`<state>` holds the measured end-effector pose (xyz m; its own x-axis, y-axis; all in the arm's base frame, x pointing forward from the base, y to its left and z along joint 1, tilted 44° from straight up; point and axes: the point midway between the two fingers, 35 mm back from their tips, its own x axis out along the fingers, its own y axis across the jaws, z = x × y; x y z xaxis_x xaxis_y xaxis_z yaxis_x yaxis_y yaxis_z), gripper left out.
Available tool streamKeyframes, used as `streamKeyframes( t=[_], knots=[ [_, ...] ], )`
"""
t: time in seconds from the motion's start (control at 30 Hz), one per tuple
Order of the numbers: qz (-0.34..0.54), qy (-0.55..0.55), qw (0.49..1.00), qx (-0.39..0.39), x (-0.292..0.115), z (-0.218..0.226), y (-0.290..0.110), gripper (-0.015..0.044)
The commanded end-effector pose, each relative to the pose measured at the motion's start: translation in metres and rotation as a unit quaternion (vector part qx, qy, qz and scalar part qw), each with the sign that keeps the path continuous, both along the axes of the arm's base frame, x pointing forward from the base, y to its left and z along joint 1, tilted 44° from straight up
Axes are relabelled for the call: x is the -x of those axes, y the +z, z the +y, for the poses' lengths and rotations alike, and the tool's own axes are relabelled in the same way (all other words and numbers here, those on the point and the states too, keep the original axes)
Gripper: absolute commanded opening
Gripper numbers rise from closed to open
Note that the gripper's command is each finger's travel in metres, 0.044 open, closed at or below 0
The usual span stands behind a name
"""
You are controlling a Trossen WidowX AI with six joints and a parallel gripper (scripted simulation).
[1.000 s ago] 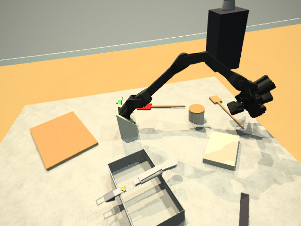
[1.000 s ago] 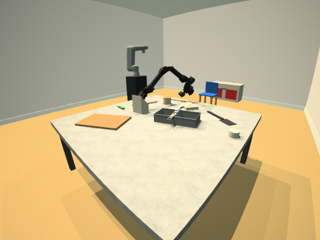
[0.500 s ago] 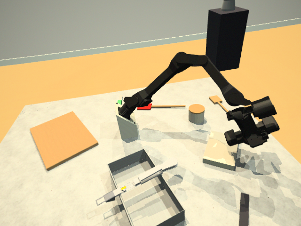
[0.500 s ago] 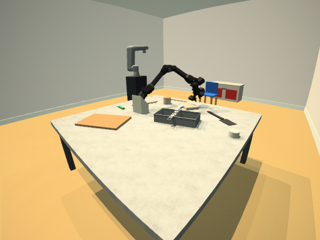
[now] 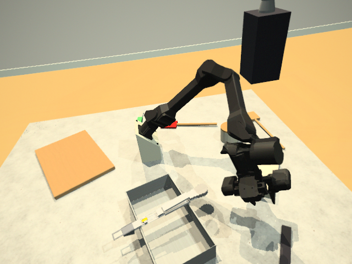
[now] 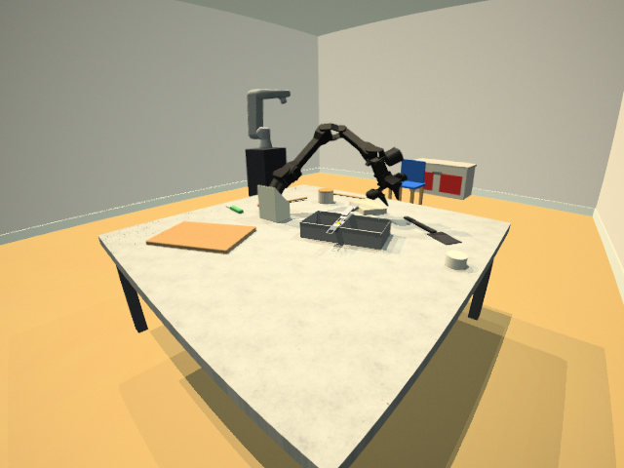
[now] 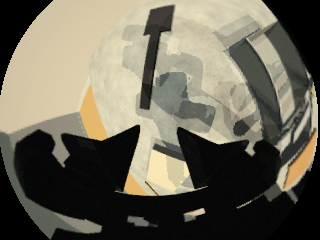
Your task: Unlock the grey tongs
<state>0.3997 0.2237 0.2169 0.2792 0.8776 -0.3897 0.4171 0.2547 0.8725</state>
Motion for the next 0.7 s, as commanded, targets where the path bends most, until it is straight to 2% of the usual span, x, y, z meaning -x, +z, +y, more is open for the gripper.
streamKeyframes(
  t=[0.0, 0.17, 0.37, 0.53, 0.67],
  knots=[
    [0.037, -0.053, 0.998, 0.013, -0.014, -0.055, -0.045, 0.0260],
    [0.084, -0.119, 0.989, 0.017, -0.017, -0.126, -0.095, 0.0260],
    [0.141, -0.212, 0.966, 0.037, 0.003, -0.210, -0.152, 0.0260],
    [0.174, -0.233, 0.957, 0.019, 0.024, -0.234, -0.180, 0.0260],
    [0.230, -0.263, 0.936, -0.032, 0.063, -0.256, -0.216, 0.0260]
  ],
)
